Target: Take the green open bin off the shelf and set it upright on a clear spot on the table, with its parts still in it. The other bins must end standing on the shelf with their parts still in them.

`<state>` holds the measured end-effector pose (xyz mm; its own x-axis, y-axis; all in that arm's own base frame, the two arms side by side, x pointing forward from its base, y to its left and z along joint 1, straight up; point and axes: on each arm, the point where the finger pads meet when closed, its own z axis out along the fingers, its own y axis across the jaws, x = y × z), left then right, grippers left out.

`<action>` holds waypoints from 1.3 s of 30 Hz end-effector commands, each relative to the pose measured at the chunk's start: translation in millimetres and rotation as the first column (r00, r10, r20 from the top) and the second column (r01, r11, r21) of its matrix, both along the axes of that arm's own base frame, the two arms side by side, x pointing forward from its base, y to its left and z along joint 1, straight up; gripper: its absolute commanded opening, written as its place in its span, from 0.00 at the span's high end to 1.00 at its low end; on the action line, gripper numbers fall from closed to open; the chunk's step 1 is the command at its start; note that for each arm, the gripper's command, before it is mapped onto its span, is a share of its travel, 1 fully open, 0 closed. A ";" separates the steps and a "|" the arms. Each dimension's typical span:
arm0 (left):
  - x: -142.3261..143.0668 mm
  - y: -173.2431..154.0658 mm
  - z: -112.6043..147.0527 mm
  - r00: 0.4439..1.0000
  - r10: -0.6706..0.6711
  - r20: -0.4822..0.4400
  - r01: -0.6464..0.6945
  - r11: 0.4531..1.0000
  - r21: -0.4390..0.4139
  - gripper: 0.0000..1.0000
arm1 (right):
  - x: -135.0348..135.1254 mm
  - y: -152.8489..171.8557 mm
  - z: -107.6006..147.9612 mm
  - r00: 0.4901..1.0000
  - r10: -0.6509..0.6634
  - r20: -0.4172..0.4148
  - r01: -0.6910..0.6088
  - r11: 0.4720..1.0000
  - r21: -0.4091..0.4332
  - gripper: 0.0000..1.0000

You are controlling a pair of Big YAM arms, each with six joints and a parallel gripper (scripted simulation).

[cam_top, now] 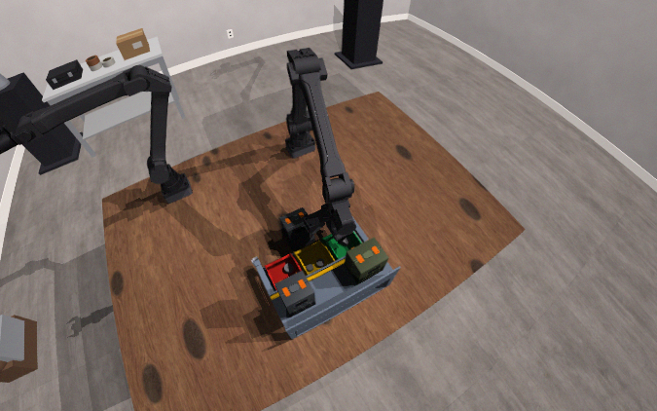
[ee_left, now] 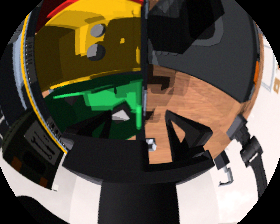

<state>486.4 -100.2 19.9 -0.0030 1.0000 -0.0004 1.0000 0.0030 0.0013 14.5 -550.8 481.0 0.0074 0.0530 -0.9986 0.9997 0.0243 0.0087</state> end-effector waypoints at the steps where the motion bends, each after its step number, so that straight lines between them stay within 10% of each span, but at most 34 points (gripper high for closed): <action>1: -1.4 -2.5 -7.0 1.000 -0.002 -0.004 0.002 1.000 0.002 0.10 | -5.5 6.0 19.5 1.000 -0.007 -0.007 0.007 0.999 -0.053 0.00; 39: 0.5 -2.5 2.2 1.000 -0.001 0.017 0.001 1.000 -0.002 0.10 | -5.5 6.0 19.5 1.000 -0.007 -0.007 0.007 0.999 -0.053 0.00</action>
